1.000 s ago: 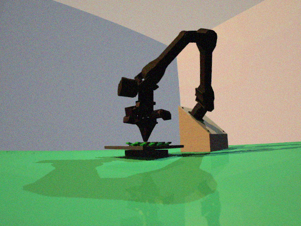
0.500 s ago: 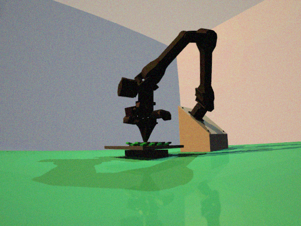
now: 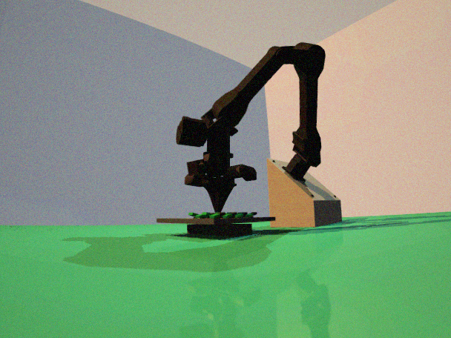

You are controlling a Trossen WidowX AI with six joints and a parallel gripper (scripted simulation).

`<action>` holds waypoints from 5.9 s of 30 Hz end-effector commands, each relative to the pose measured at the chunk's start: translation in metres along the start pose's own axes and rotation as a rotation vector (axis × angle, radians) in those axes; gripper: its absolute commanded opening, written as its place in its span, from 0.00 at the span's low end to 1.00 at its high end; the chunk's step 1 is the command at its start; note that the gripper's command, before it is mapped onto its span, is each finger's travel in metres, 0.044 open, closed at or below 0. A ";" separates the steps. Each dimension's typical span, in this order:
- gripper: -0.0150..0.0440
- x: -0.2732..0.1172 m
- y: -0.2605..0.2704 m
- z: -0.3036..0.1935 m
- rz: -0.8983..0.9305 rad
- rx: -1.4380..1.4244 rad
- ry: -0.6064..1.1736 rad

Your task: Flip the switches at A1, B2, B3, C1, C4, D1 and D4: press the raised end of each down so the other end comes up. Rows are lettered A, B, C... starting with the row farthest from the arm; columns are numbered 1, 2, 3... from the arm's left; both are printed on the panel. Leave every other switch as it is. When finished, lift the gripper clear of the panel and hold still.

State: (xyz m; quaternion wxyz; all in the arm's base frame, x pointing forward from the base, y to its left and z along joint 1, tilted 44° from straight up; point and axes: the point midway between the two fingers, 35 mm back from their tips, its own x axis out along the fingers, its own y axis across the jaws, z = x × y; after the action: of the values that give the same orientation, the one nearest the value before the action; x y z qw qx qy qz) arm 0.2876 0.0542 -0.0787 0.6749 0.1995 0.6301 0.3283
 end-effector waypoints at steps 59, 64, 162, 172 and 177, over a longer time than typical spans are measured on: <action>0.25 -0.027 0.044 -0.039 0.004 0.005 0.003; 0.25 -0.017 0.044 -0.040 0.005 0.005 0.003; 0.25 -0.062 0.044 -0.037 0.002 0.005 0.029; 0.25 -0.062 -0.022 -0.019 -0.001 0.003 0.028; 0.25 -0.059 -0.022 -0.019 -0.001 0.003 0.030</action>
State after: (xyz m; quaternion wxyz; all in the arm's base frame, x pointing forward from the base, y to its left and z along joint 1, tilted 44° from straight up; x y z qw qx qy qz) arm 0.2716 -0.0041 -0.0473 0.6666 0.2003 0.6399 0.3258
